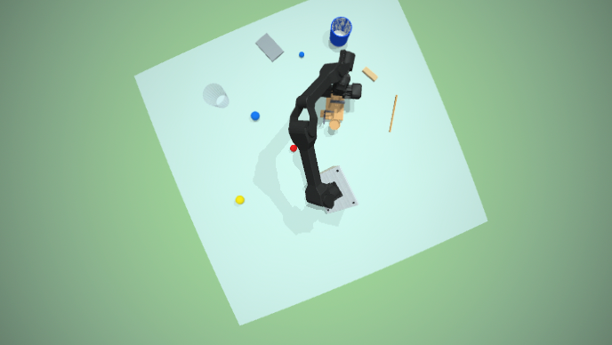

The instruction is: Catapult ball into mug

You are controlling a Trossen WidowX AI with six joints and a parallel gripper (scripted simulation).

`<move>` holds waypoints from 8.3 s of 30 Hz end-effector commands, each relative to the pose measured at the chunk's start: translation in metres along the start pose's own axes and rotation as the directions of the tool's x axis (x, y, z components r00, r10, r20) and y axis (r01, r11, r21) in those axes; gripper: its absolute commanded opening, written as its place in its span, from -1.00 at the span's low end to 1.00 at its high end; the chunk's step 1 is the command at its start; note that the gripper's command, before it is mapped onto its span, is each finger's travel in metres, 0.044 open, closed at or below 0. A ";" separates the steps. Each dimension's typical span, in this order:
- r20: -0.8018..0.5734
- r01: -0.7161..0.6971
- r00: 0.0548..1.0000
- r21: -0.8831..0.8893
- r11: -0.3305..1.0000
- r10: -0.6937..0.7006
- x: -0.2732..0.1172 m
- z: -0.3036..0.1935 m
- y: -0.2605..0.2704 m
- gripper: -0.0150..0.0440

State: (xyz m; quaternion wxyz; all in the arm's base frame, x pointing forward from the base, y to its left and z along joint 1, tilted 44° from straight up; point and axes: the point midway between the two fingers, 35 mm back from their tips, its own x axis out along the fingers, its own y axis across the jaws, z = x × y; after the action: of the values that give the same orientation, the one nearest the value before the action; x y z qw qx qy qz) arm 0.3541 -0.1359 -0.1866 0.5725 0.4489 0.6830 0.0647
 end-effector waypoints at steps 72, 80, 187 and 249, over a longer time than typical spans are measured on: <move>0.035 0.001 0.999 0.004 1.000 -0.001 -0.081 0.005 -0.005 1.00; 0.030 0.000 1.000 -0.002 1.000 0.000 -0.043 0.003 -0.003 1.00; 0.024 0.004 1.000 -0.010 1.000 -0.004 0.008 0.007 -0.001 -0.49; 0.041 0.029 0.999 -0.315 0.948 -0.017 -0.041 -0.161 0.164 0.53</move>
State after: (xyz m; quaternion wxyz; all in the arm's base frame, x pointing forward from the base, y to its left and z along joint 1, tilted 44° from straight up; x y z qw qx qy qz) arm 0.3293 -0.0307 -0.0112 0.6470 0.3545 0.6599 0.1424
